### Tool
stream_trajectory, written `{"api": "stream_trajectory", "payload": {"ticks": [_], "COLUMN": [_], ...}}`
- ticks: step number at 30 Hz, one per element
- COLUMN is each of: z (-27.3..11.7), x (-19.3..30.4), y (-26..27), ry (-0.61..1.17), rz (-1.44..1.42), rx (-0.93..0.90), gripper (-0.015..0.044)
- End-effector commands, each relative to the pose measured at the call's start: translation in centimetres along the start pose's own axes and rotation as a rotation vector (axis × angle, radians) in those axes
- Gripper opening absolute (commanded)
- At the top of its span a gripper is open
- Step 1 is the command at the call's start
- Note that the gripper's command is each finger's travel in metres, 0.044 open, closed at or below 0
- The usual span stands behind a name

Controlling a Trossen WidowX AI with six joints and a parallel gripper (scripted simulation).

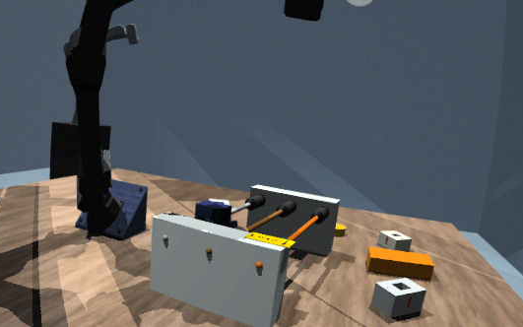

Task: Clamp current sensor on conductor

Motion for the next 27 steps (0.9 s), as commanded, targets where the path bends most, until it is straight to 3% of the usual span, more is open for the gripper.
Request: {"api": "stream_trajectory", "payload": {"ticks": [1, 13, 27], "z": [-0.2, -12.3, -26.0], "x": [-0.1, -6.7, -6.1], "y": [-0.1, -5.8, -16.2], "ry": [-0.007, -0.475, -0.959], "rz": [-0.006, -0.412, -0.85], "rx": [-0.001, 0.073, 0.457], "gripper": [0.0426, 0.044, 0.044]}}
Point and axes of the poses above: the point midway between the two fingers, 35 mm back from their tips, its own z axis out along the fingers, its own y axis across the jaws, x = y × z, the point moved 2 cm from there along -z, back along the fingers, and after that the axes turned 4 degrees about -z, right-handed, at the moved point
